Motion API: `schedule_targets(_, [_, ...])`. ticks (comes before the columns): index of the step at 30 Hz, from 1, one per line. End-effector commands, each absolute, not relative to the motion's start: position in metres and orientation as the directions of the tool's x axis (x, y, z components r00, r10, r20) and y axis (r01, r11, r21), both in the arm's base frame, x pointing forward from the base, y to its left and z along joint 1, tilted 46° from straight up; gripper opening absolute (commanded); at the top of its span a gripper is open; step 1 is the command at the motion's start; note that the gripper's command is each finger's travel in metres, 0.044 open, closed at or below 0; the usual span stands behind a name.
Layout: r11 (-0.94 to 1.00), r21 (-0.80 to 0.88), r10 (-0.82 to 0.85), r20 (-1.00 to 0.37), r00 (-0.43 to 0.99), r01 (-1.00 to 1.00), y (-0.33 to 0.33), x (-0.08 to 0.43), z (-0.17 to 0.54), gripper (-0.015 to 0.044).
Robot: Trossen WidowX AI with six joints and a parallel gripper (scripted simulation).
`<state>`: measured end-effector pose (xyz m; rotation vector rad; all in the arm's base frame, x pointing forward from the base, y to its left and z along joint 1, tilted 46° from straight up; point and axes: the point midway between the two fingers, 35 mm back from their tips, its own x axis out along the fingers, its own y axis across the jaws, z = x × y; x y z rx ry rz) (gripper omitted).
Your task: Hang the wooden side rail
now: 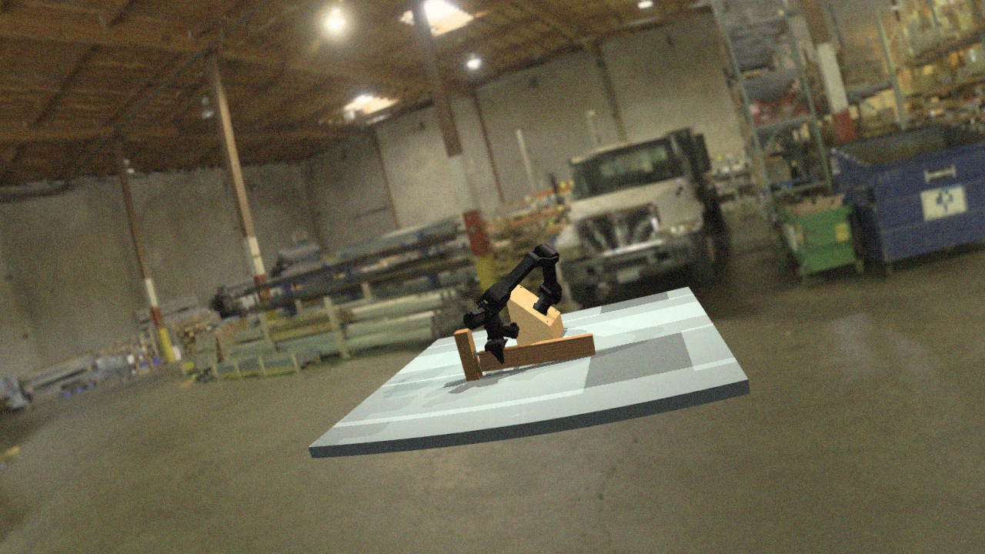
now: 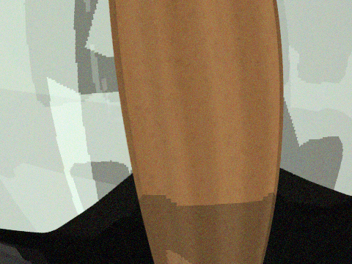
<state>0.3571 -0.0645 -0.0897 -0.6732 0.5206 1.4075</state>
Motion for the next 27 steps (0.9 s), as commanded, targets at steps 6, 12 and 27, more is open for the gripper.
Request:
schedule_targets(6, [0.041,-0.123,0.708,-0.696,0.116,-0.992,-0.0712,0.3581,-0.0895,0.0])
schedule_targets(12, [0.041,-0.123,0.708,-0.696,0.116,-0.992,-0.0721,0.3574,-0.0895,0.0])
schedule_targets(27, [0.041,-0.123,0.708,-0.696,0.116,-0.992,-0.0723,0.3569,-0.0917,0.0])
